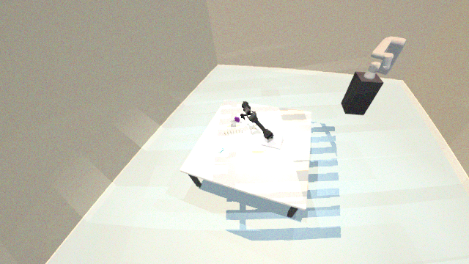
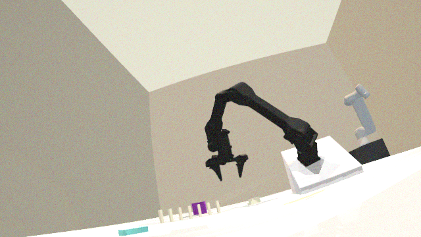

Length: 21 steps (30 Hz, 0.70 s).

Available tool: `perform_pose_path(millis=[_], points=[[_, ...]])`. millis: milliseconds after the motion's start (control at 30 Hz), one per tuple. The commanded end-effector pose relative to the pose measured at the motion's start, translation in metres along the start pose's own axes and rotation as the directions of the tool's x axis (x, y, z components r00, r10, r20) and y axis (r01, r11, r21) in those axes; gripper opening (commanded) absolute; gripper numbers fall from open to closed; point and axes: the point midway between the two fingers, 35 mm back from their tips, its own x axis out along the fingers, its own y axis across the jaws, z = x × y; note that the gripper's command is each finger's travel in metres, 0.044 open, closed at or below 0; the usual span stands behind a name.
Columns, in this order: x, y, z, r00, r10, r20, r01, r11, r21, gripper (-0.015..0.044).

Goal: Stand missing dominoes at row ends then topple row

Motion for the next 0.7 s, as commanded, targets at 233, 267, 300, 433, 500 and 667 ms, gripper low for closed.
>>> perform_pose_path(millis=[233,267,300,433,500,667], points=[[0.045,-0.092,0.013,1.0,-0.01,-0.023,0.025,0.401,0.916,0.044],[0.047,-0.096,0.013,1.0,-0.01,-0.024,0.026,0.349,0.937,0.044],[0.048,-0.098,0.013,1.0,-0.009,-0.024,0.026,0.332,0.943,0.044],[0.048,-0.098,0.013,1.0,-0.009,-0.024,0.026,0.332,0.943,0.044],[0.048,-0.098,0.013,1.0,-0.009,-0.024,0.026,0.332,0.943,0.044],[0.048,-0.098,0.013,1.0,-0.009,-0.024,0.026,0.332,0.943,0.044]])
